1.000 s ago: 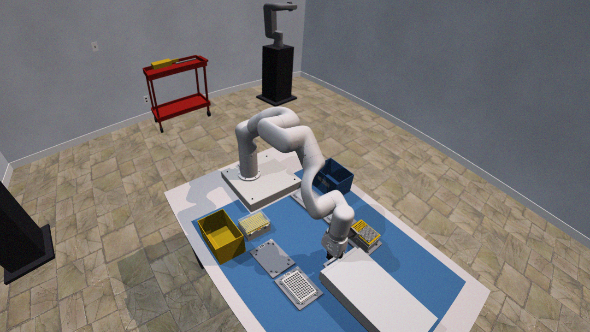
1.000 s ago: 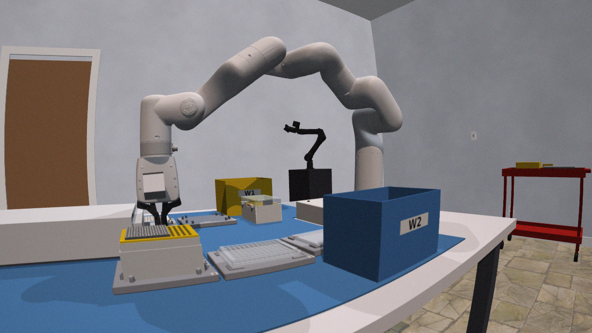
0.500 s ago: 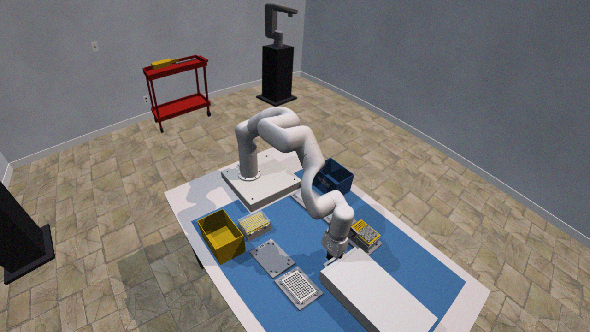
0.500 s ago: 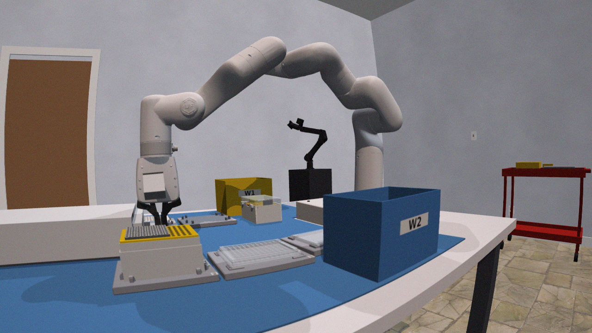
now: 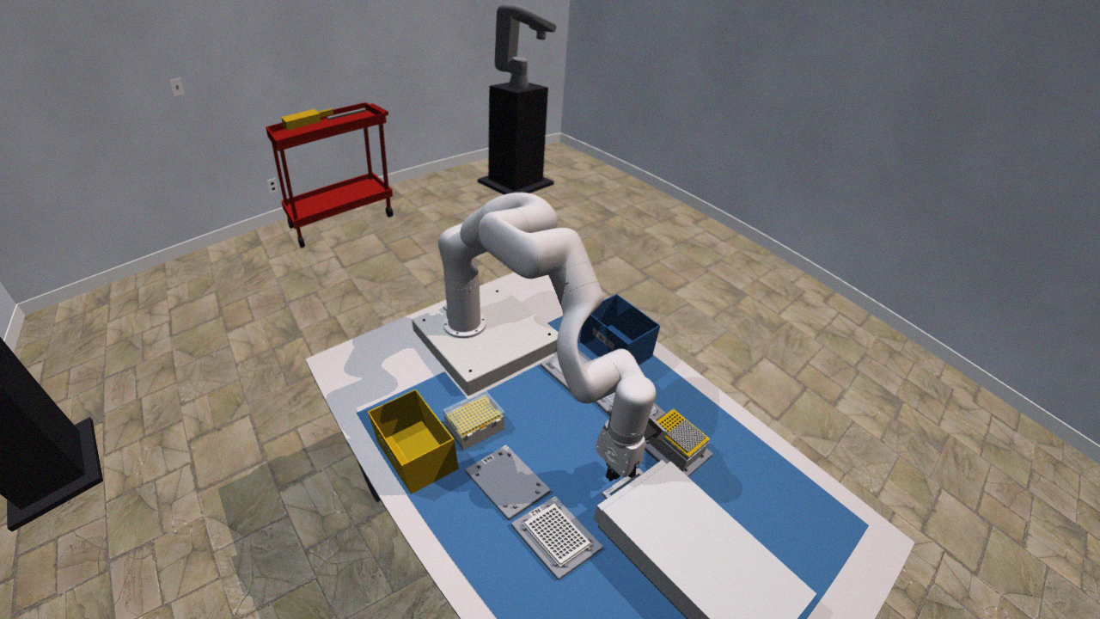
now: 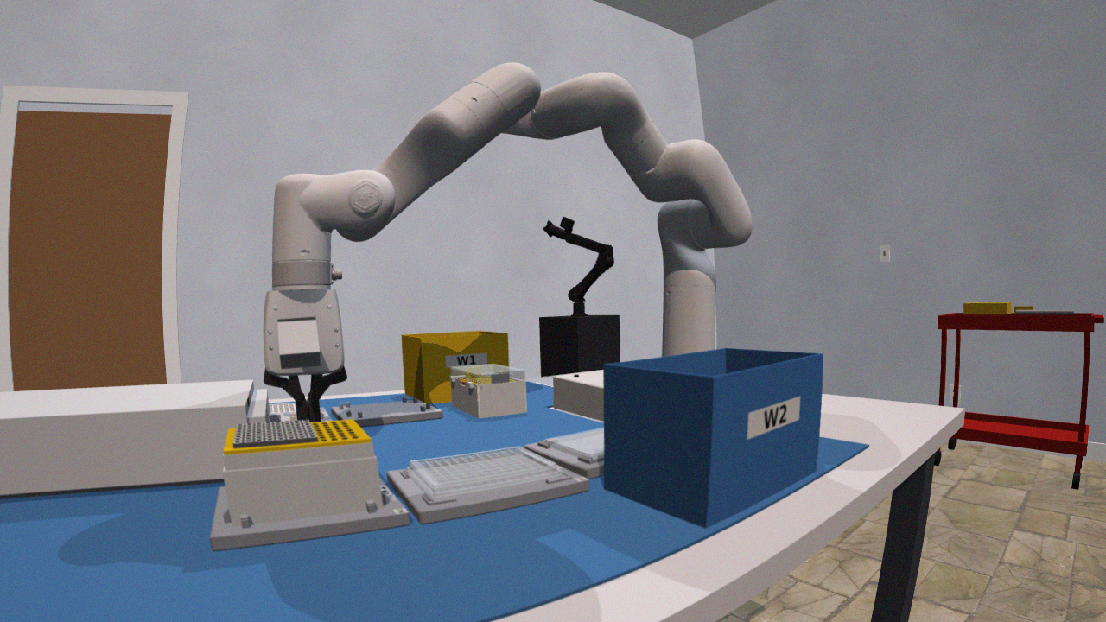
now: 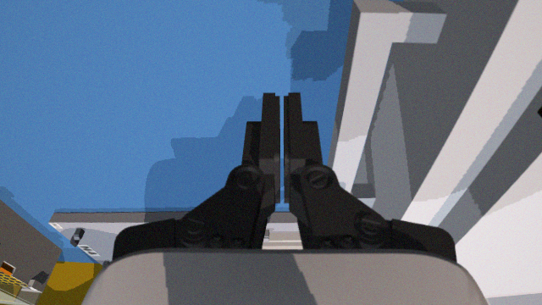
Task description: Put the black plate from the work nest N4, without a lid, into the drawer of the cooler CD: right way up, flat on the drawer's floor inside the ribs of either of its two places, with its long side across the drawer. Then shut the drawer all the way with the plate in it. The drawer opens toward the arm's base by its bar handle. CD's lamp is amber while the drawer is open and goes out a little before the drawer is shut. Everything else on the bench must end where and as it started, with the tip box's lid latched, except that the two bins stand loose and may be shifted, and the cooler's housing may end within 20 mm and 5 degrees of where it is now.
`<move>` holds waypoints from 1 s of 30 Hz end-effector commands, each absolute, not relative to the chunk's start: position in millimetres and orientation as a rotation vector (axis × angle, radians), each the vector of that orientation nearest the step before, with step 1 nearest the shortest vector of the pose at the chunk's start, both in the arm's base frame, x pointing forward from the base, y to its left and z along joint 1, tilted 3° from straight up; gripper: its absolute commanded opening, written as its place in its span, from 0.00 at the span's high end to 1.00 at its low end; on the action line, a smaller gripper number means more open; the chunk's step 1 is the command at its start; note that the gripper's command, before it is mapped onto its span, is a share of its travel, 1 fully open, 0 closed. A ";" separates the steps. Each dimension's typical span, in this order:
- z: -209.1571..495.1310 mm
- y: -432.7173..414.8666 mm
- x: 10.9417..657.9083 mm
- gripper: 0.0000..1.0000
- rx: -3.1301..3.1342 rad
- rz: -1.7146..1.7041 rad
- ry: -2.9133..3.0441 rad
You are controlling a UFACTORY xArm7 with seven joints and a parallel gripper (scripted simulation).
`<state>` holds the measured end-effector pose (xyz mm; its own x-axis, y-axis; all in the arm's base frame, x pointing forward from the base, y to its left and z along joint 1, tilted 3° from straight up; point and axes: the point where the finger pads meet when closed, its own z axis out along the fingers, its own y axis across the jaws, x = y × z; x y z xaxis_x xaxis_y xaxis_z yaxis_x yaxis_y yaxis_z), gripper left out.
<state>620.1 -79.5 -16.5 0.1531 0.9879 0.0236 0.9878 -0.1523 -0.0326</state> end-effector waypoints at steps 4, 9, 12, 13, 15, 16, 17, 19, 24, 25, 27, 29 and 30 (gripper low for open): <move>-15.8 -78.7 612.3 1.00 -2.355 0.005 -2.018; -15.5 -77.5 604.0 1.00 -2.355 0.005 -2.018; -15.4 -76.7 599.1 1.00 -2.355 0.005 -2.018; -15.3 -76.4 597.5 1.00 -2.355 0.005 -2.018; -15.2 -75.9 594.2 1.00 -2.355 0.005 -2.018; -15.2 -75.7 592.5 1.00 -2.355 0.005 -2.018; -15.1 -75.4 590.9 1.00 -2.355 0.005 -2.018; -15.1 -75.2 589.2 1.00 -2.355 0.005 -2.018; -14.9 -74.1 582.6 1.00 -2.355 0.005 -2.018; -14.8 -73.9 581.0 1.00 -2.355 0.005 -2.018; -14.7 -73.4 577.7 1.00 -2.355 0.006 -2.018; -14.7 -73.3 577.3 1.00 -2.355 0.006 -2.018; -14.7 -73.3 577.3 1.00 -2.355 0.006 -2.018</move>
<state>575.9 -72.9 -17.1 0.1536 0.9879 0.0234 0.9875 -0.1526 -0.0389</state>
